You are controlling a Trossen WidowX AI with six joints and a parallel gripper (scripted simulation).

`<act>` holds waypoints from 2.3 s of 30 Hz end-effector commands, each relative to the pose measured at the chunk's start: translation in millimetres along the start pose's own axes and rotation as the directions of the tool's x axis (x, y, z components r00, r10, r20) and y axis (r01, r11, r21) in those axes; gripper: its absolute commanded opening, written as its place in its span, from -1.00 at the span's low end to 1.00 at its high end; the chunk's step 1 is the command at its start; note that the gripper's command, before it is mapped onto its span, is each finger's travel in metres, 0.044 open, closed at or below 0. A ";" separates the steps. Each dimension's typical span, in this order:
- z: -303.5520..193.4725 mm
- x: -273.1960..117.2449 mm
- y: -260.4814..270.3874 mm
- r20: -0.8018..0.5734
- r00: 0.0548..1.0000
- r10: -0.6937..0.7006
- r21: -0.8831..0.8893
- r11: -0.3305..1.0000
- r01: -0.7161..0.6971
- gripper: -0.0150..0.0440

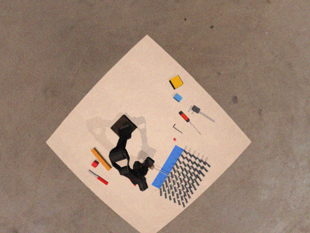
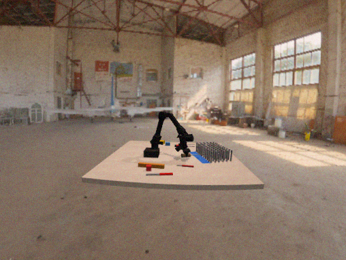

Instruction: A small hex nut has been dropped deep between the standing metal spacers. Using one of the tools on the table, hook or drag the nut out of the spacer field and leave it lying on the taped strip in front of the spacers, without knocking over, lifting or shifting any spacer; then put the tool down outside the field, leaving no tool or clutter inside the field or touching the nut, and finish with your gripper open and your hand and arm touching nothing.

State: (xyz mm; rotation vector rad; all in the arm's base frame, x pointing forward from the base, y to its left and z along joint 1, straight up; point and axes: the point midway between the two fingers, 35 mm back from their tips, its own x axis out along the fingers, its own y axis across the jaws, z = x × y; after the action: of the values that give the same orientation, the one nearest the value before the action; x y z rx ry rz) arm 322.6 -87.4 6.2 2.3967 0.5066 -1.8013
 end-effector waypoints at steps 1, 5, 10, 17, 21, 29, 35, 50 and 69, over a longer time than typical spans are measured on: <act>-4.9 1.3 1.4 0.000 1.000 0.003 0.002 1.000 -0.003 -0.49; -7.9 2.1 1.4 0.000 1.000 0.003 0.002 1.000 -0.003 -0.49; -11.6 3.2 1.4 0.000 1.000 0.003 0.002 1.000 -0.003 -0.49; -16.7 4.5 1.5 -0.001 1.000 0.003 0.002 1.000 -0.003 -0.49; -19.5 5.3 1.5 -0.001 1.000 0.003 0.002 1.000 -0.003 -0.49; -25.2 6.8 1.5 -0.002 1.000 0.003 0.002 1.000 -0.003 -0.49; -29.3 8.0 1.5 -0.002 1.000 0.003 0.002 1.000 -0.003 -0.49; -39.5 10.7 1.5 -0.003 1.000 0.003 0.001 1.000 -0.003 -0.49; -51.9 13.9 1.4 -0.004 1.000 0.003 0.001 1.000 -0.003 -0.49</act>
State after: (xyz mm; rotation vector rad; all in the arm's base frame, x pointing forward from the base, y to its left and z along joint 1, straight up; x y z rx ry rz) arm 369.7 -71.4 8.1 2.4007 0.5078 -1.7959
